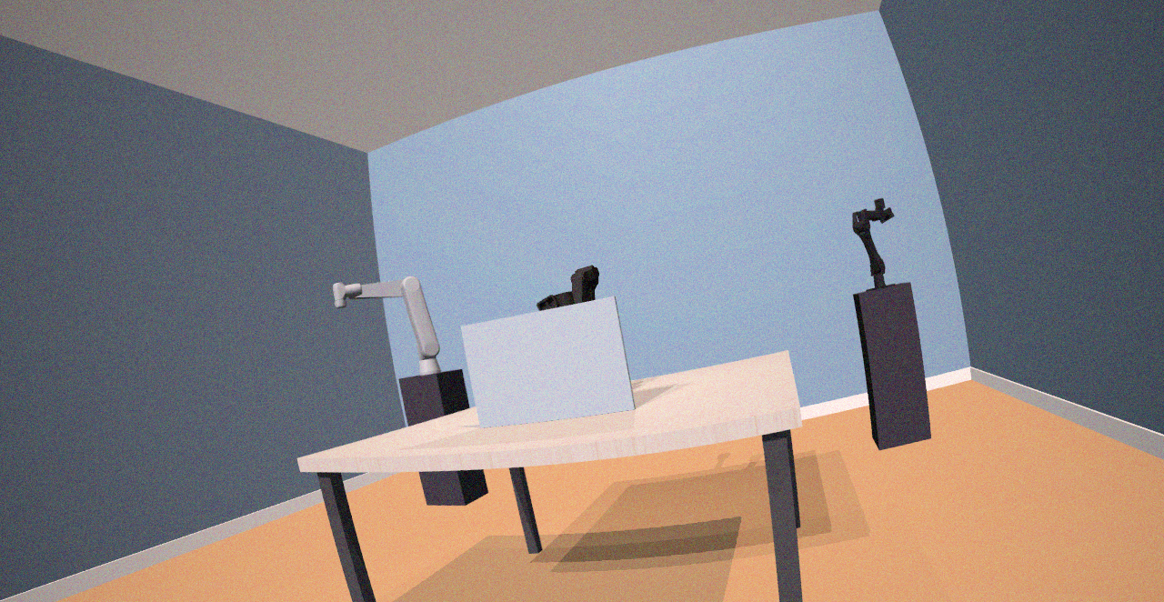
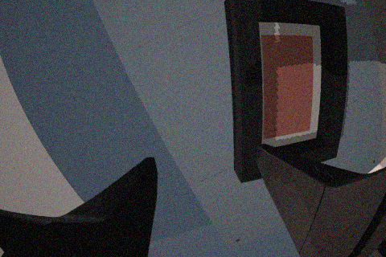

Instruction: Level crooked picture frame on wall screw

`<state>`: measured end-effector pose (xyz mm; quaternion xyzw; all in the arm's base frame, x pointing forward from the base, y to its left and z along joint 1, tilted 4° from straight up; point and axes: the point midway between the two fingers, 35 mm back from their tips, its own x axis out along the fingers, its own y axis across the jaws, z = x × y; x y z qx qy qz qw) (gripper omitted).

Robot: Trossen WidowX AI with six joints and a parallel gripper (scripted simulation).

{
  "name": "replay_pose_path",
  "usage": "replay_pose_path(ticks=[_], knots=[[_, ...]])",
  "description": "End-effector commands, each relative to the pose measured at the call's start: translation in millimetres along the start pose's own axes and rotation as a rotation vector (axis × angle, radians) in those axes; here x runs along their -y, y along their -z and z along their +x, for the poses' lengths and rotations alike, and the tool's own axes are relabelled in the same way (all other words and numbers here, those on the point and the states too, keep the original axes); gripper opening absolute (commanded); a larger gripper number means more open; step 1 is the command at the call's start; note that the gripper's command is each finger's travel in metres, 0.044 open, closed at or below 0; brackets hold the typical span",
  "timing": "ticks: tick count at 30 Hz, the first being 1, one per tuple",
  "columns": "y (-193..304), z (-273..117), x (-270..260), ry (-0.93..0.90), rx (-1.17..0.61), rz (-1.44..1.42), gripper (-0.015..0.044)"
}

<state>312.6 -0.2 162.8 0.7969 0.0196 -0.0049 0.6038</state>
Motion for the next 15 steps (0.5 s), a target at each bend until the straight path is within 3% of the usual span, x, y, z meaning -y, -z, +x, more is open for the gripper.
replay_pose_path(ticks=[1,15], knots=[[-3,16,10,-0.001,-0.004,-0.006,0.0260],[-14,42,45,-0.002,-0.005,-0.006,0.0260]])
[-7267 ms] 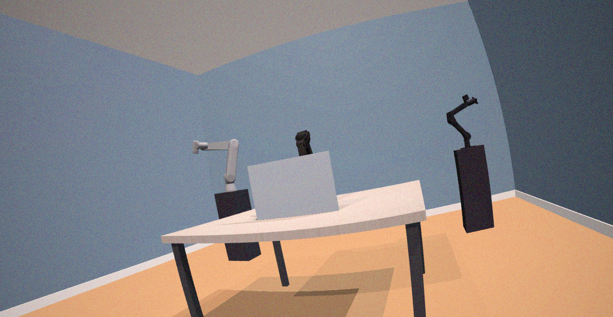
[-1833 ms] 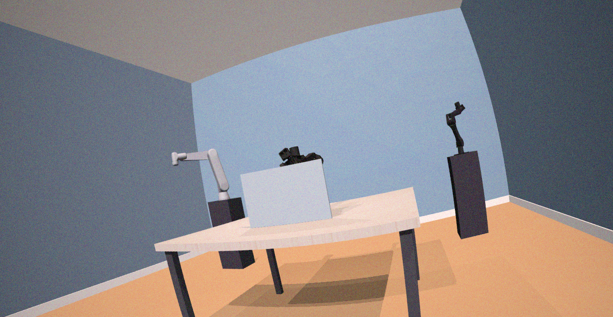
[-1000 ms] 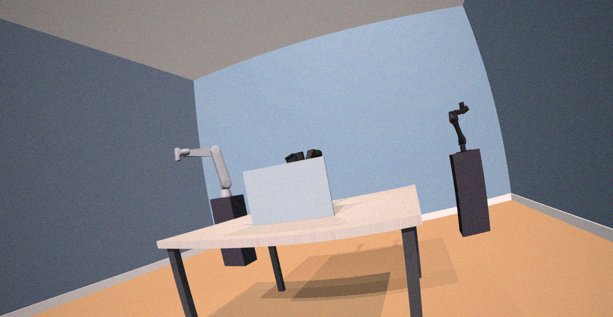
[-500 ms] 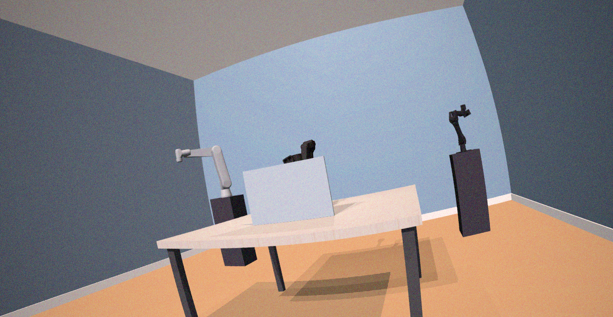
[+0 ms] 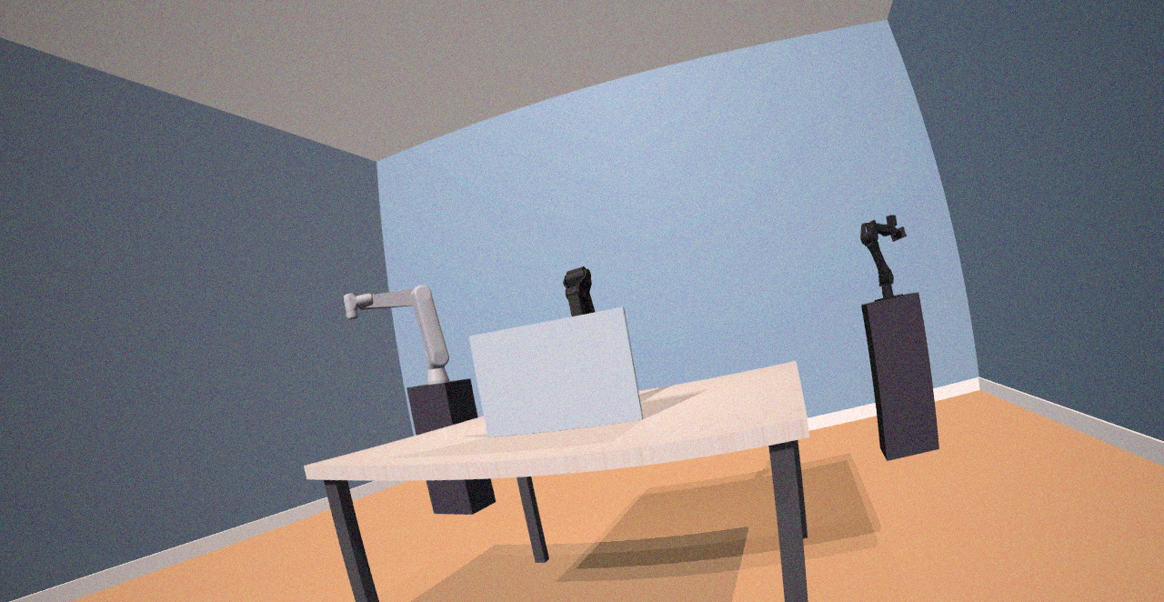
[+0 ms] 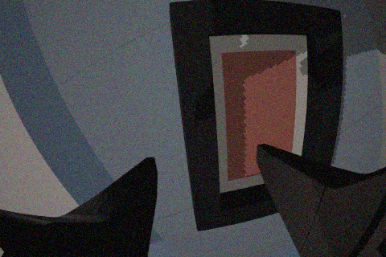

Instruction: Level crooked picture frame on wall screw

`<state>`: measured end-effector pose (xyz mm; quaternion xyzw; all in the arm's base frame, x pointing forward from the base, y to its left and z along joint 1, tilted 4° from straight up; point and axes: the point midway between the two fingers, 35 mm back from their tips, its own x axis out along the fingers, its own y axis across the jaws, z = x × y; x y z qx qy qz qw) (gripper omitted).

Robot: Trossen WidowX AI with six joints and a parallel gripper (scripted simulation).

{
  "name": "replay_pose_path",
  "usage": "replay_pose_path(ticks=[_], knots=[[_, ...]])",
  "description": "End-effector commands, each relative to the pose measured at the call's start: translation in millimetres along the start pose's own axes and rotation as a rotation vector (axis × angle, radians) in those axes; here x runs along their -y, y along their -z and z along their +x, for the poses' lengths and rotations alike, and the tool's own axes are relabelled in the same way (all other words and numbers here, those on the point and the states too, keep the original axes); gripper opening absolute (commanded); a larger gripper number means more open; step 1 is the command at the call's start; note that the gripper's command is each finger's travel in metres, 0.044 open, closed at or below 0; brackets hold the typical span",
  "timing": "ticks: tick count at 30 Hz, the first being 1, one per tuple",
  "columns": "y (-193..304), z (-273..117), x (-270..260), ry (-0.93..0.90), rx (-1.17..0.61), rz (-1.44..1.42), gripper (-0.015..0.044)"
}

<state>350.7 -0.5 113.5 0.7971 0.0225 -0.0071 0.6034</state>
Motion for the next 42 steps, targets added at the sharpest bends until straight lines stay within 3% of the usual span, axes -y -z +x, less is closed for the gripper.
replay_pose_path(ticks=[1,42], knots=[[0,2,-1,-0.010,-0.004,-0.007,0.0260],[1,42,-2,-0.013,-0.005,-0.007,0.0260]])
